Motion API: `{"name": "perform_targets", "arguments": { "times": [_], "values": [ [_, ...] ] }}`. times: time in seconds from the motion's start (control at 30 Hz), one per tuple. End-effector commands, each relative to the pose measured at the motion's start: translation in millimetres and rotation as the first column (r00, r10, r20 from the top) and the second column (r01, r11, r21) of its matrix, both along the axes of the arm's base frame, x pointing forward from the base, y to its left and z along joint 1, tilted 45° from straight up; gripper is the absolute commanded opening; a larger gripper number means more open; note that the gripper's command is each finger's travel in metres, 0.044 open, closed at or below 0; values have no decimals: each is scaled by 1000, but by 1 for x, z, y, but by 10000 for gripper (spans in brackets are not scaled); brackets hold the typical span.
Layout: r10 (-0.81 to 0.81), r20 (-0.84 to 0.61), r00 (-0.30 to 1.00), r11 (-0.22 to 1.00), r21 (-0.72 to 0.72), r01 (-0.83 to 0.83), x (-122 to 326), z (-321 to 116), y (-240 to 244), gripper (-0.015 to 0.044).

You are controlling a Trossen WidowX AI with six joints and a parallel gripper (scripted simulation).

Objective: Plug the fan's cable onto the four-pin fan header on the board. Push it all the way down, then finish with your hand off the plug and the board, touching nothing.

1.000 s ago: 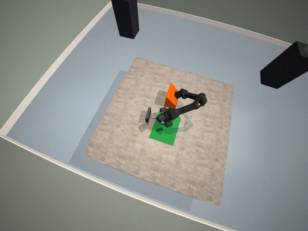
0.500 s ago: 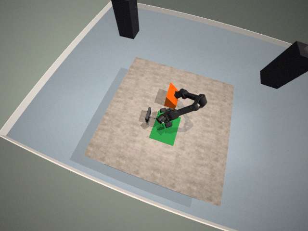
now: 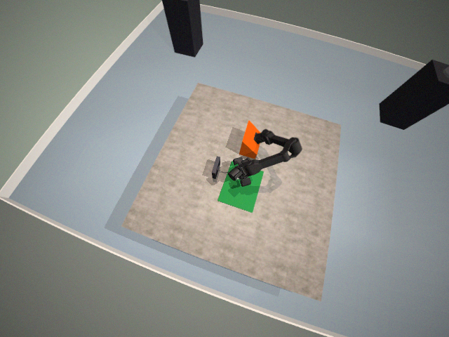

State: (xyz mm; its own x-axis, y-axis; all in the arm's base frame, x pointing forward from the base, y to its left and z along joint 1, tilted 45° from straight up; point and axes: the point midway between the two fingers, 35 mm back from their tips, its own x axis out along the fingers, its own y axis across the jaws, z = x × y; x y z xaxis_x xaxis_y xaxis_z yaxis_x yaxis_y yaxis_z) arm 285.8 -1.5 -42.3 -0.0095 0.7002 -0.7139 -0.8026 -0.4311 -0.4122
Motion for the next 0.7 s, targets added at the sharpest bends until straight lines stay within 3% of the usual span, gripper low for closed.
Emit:
{"name": "perform_targets", "arguments": {
  "times": [0.0, 0.67],
  "values": [
    [-3, 2, 1000, 1000, 2, 3, 3, 0, 0, 0],
    [-2, 3, 1000, 1000, 2, 2, 3, -1, 1, 0]
  ]
}}
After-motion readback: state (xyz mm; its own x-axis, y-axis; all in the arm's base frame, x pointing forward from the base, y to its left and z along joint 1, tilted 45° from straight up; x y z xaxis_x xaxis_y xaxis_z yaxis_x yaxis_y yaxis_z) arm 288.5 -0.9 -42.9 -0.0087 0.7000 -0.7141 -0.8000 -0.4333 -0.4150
